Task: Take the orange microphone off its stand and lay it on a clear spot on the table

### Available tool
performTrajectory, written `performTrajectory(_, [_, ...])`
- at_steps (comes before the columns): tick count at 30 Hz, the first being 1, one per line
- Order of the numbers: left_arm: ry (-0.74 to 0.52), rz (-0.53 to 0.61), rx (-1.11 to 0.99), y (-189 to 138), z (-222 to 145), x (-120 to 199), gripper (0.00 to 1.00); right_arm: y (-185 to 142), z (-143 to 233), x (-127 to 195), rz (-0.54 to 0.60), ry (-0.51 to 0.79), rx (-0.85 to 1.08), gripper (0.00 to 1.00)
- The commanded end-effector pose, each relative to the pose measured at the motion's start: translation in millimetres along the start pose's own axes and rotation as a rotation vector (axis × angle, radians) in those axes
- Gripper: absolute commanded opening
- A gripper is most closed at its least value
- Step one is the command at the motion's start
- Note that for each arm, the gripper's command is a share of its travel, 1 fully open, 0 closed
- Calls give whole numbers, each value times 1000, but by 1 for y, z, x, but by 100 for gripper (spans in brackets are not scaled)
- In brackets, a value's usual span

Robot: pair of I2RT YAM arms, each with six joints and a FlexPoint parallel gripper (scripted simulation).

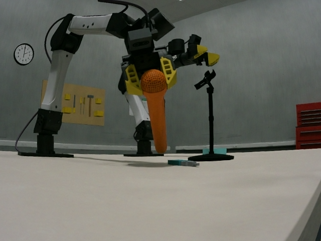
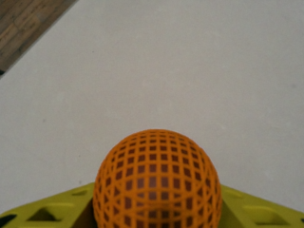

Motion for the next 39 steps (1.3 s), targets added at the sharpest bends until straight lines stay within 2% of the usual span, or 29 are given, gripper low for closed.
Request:
performTrajectory(1, [-25,-54,-9,21,-7,1,98,8,-8,19,0,39,-73,0])
performTrajectory(12, [-25,-54,-9,21,-7,1,98,0,-41,10,90,-15,-182,0])
performTrajectory(15, [-25,-54,-9,21,-7,1,98,7,-36,14,68,9,-191,0])
performTrajectory(18, [-25,-54,-9,21,-7,1,98,-7,-52,7,124,-39,-211,0])
performTrajectory(29, [-25,-54,-9,21,-7,1,98,-17,-82,3,210,-92,-330,0])
performTrajectory(32, [-25,-54,-9,21,-7,1,98,-10,-78,6,191,-70,-337,0])
performTrajectory(39, [-25,-54,-9,21,-7,1,98,-30,-105,1,284,-143,-421,0])
Point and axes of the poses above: on each arm, the point where the finger pads meet when closed, its own x axis back along the fingers, its own z axis across the jaws, y = z × x, the point moved 5 cm from there along x, back along the fingers, and after that the axes turned 9 degrees about x, right-handed, at the moved point
